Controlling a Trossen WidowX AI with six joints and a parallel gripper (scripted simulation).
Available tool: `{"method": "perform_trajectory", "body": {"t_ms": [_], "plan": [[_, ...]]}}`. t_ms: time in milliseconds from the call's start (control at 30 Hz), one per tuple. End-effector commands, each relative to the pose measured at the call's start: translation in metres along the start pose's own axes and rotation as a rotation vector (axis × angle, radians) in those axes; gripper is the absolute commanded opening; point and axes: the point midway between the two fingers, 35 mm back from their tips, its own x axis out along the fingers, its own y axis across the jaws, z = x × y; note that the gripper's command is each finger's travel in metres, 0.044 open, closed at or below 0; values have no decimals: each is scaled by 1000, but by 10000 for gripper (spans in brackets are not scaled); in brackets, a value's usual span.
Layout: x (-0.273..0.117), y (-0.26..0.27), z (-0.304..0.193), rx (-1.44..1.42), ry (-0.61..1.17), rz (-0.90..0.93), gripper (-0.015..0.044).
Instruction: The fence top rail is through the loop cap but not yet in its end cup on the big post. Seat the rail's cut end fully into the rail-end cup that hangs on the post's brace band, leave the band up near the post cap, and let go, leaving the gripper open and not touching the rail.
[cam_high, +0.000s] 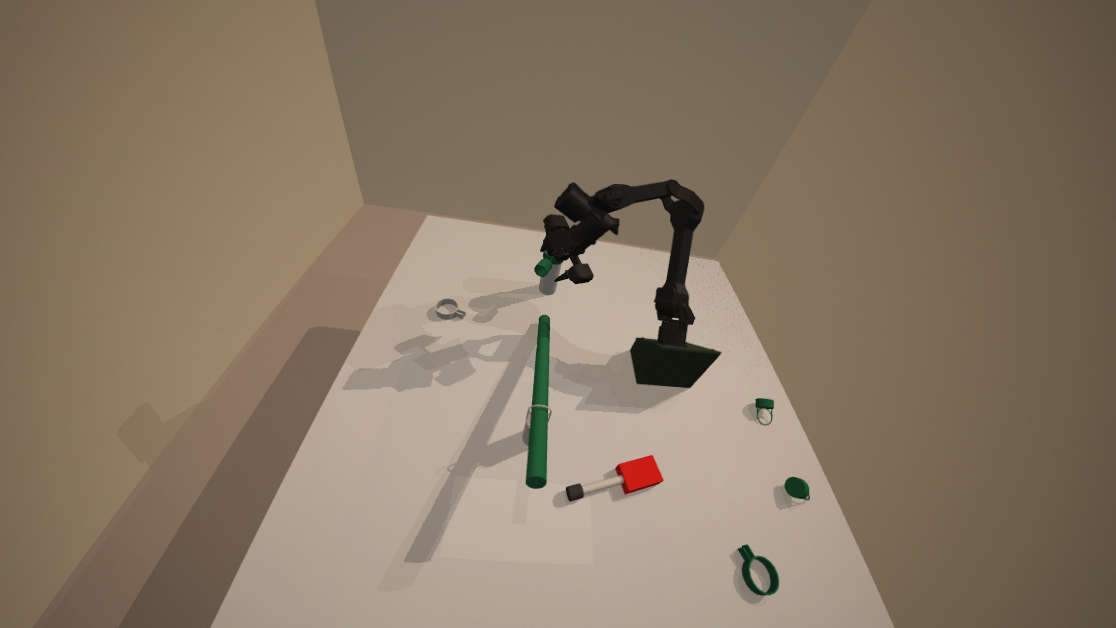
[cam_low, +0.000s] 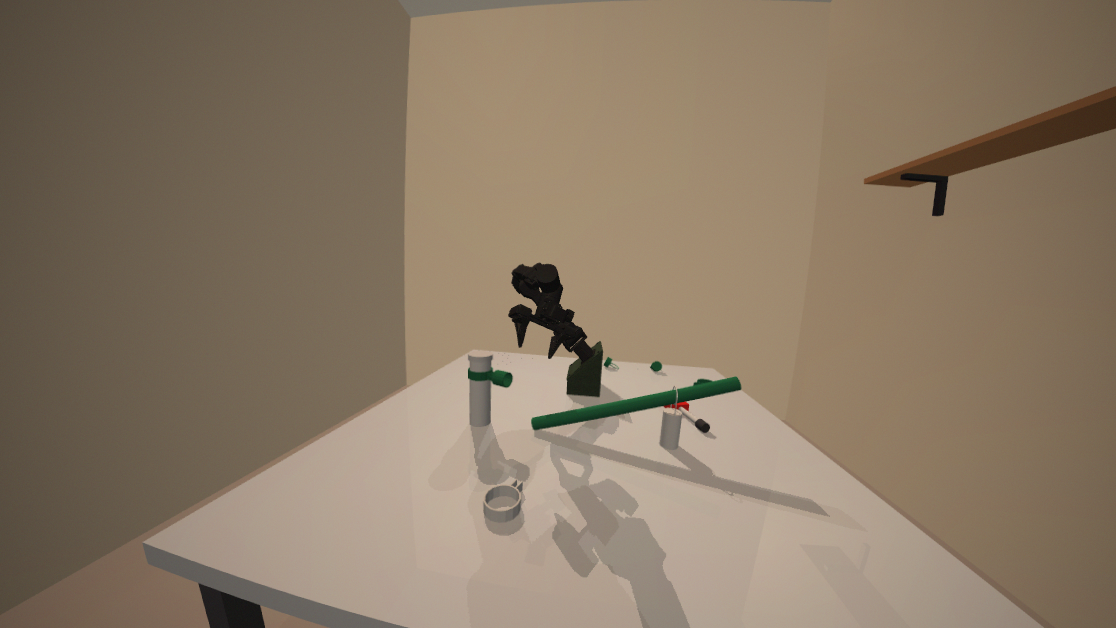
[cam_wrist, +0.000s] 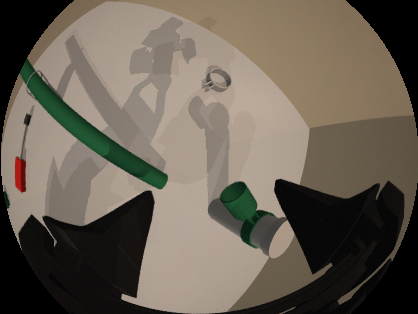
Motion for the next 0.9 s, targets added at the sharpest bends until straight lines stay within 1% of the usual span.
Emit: {"method": "perform_trajectory", "body": {"t_ms": [0, 567, 800, 867], "plan": [[16, -46, -47, -537, 66, -28, 440], [16, -46, -47, -537, 66, -28, 440], [45, -33, -57, -537, 67, -29, 440], [46, -32, -58, -537, 67, -30, 440]]}}
